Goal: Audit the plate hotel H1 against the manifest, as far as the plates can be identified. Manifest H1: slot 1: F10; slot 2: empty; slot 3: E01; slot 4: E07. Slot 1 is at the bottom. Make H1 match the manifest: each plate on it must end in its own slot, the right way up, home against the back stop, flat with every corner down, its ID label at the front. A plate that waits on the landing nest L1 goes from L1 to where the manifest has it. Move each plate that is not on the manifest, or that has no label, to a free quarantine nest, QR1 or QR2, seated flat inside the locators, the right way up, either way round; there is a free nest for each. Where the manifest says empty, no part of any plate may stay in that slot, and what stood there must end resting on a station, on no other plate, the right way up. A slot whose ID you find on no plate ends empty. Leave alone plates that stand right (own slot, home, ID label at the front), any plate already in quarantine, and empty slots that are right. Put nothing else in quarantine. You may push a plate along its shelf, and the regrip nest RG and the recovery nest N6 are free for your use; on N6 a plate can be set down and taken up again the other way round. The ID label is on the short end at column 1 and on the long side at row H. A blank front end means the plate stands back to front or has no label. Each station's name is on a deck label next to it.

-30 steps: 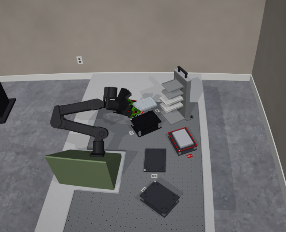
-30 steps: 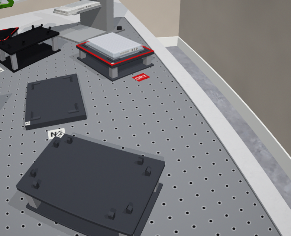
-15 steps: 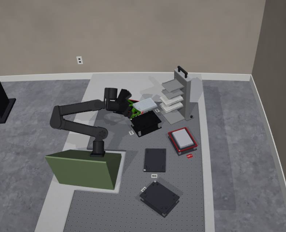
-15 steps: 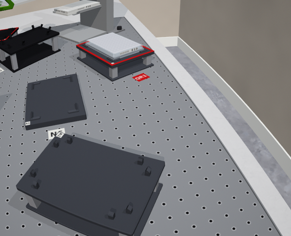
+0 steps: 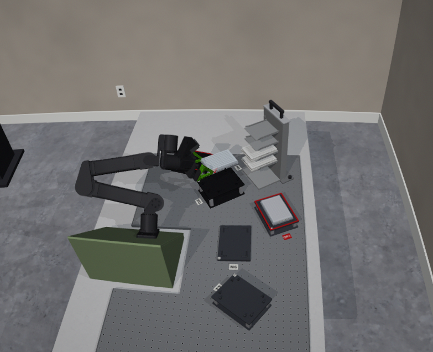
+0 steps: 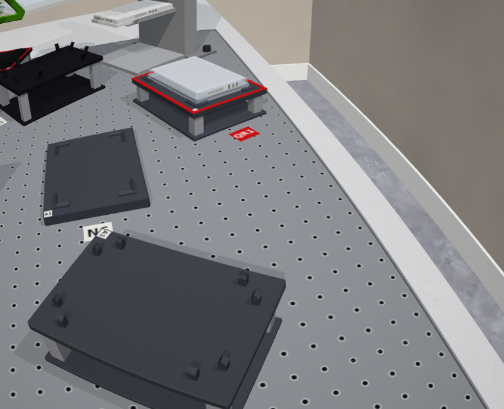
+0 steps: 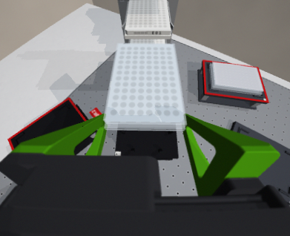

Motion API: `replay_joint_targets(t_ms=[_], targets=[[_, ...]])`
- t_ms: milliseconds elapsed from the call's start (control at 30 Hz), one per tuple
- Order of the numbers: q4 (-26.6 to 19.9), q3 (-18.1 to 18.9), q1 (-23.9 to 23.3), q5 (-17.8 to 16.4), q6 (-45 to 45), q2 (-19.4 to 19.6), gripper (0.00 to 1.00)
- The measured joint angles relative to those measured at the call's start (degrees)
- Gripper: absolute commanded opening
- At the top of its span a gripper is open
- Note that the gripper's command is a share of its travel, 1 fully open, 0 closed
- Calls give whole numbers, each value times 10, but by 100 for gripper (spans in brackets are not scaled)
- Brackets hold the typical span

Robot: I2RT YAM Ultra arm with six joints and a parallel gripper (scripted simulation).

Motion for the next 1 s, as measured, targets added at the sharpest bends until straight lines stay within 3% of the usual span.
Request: replay_joint_targets(t_ms=[1000], targets=[[21,-23,80,82,1,-3,86]])
